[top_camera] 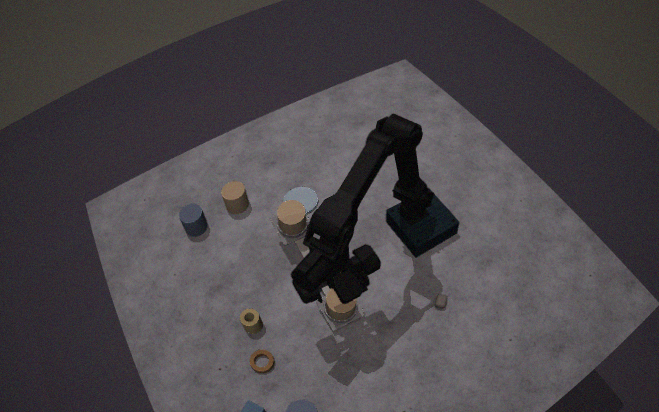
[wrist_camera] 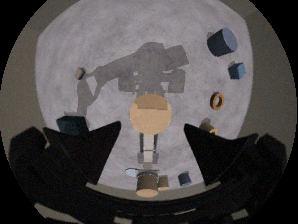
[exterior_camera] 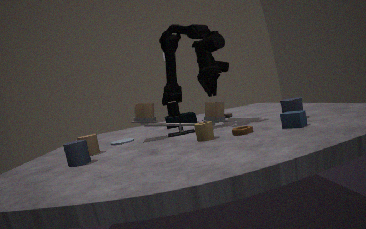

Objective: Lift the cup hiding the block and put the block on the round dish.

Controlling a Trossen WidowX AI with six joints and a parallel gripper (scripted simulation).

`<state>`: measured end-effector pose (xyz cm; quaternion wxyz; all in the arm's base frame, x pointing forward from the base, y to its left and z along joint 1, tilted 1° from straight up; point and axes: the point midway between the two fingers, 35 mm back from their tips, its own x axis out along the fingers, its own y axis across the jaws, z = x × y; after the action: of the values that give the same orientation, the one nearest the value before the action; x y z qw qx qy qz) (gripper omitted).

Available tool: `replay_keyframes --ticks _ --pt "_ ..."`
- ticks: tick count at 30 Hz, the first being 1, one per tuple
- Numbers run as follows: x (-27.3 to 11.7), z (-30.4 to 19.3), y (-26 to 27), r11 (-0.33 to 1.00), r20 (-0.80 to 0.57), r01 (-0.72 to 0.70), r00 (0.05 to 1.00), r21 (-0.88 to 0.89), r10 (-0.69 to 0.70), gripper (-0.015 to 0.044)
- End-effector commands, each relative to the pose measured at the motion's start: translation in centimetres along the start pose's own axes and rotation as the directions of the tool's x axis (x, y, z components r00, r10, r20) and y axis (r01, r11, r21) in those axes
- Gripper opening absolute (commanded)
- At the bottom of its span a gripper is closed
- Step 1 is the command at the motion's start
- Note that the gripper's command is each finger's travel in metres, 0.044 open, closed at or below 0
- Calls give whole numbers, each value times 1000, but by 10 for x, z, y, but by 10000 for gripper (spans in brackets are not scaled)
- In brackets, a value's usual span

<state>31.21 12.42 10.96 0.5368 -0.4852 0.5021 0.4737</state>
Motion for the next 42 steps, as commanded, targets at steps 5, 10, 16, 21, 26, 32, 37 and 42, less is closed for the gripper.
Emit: replay_keyframes --ticks 5,10,16,21,26,32,37,42 --pt "12 0 2 1000 -3 -14 1000 -6 14 440" --pt "20 0 1 1000 -3 -14 1000 -6 14 440" --pt "30 0 1 1000 -3 -14 1000 -6 14 440" --pt "38 0 1 1000 -3 -14 1000 -6 14 440" --pt "46 0 1 1000 -3 -14 1000 -6 14 440" --pt "56 0 2 1000 -3 -14 1000 -6 14 440" --pt "64 0 3 1000 -3 -14 1000 -6 14 440" --pt "69 -1 3 1000 -3 -14 1000 -6 14 440"
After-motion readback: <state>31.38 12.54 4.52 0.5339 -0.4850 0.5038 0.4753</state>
